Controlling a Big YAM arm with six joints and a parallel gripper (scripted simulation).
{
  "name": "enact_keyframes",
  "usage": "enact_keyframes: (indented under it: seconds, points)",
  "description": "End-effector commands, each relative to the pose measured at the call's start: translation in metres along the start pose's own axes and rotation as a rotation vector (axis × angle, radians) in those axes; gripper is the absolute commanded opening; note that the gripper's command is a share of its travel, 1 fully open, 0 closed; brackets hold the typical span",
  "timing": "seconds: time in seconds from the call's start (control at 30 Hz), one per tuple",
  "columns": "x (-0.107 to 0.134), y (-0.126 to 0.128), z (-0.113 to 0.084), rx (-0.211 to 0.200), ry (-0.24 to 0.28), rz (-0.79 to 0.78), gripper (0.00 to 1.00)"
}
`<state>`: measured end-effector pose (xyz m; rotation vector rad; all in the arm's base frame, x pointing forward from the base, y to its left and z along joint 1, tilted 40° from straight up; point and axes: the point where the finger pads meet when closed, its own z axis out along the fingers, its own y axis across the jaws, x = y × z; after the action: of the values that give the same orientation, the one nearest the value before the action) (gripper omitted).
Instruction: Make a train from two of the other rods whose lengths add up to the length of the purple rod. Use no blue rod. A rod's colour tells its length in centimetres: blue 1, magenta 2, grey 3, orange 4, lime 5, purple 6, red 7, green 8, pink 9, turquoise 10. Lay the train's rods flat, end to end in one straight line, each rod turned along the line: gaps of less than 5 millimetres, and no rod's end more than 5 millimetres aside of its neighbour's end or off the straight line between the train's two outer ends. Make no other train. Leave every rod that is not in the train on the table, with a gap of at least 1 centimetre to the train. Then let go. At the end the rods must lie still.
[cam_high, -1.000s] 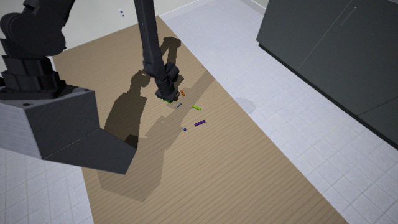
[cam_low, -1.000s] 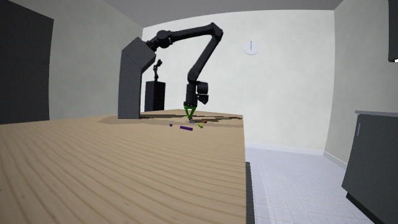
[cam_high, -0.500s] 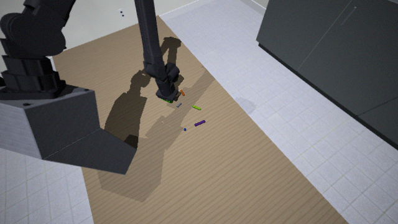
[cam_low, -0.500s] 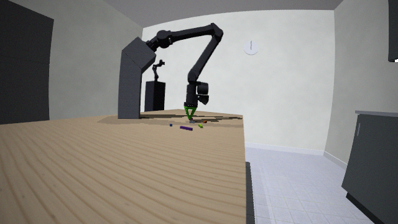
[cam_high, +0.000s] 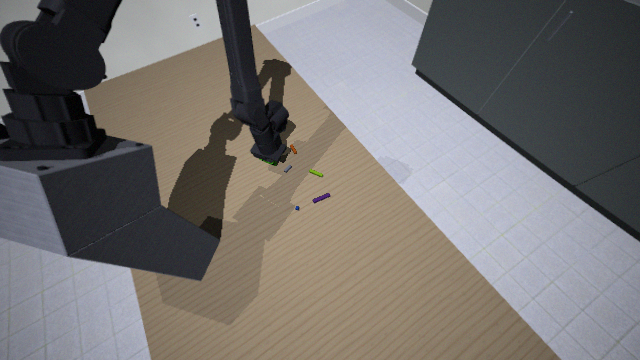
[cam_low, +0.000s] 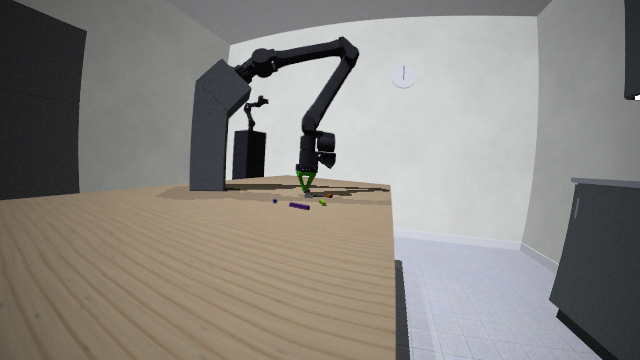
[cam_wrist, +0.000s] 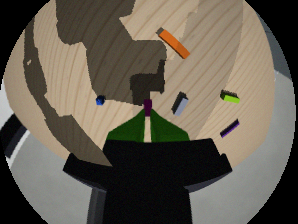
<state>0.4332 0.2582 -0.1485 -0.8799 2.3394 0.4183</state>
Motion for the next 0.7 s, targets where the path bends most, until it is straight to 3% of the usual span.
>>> enact_keyframes:
  seconds: [0.0, 0.67]
  points:
    - [0.005, 0.008, 0.003, -0.008, 0.003, -0.003, 0.04]
    - [0.019, 0.013, -0.001, -0.011, 0.023, -0.030, 0.04]
